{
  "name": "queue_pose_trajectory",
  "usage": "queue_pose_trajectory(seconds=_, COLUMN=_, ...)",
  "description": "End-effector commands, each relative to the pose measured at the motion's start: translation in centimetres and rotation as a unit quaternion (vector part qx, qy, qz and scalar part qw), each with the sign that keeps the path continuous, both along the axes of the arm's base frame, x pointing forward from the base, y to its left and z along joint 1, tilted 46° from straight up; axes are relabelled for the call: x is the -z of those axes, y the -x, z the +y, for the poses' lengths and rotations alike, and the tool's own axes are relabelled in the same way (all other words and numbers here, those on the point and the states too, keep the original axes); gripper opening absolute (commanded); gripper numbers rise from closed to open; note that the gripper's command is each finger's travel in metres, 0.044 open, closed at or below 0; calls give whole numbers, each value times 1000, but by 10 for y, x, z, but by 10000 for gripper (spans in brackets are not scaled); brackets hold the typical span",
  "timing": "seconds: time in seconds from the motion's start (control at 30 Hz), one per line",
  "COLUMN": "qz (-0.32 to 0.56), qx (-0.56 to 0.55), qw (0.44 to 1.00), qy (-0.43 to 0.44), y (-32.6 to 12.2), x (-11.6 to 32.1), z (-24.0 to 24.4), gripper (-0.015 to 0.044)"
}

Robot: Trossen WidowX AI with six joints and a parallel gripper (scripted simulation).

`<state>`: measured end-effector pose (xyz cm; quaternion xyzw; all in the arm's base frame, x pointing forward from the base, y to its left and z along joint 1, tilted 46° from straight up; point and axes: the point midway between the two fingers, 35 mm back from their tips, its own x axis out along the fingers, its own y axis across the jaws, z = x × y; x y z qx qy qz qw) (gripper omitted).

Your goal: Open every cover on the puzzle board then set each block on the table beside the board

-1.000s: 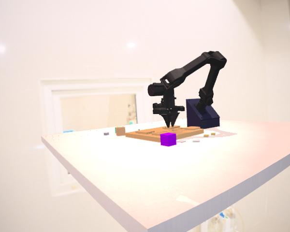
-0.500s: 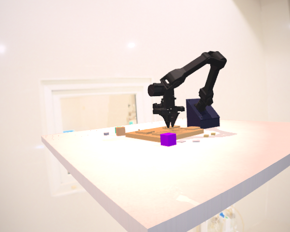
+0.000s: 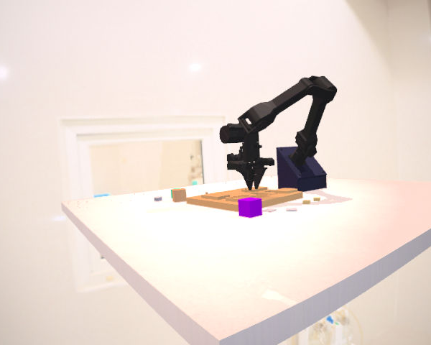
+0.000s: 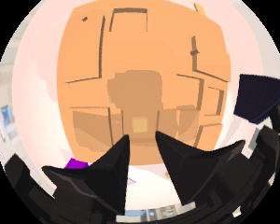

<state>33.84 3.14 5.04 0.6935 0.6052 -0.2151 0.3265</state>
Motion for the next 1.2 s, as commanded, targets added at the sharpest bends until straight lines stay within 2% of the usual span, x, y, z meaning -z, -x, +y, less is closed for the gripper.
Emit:
queue_pose_trajectory(seconds=0.0, qz=1, qx=2, qw=1000, qy=-2, y=0, x=0, z=0, gripper=144)
queue_pose_trajectory(seconds=1.17, qz=11, qx=12, qw=1000, qy=-5, y=-5, x=17, z=19, gripper=144)
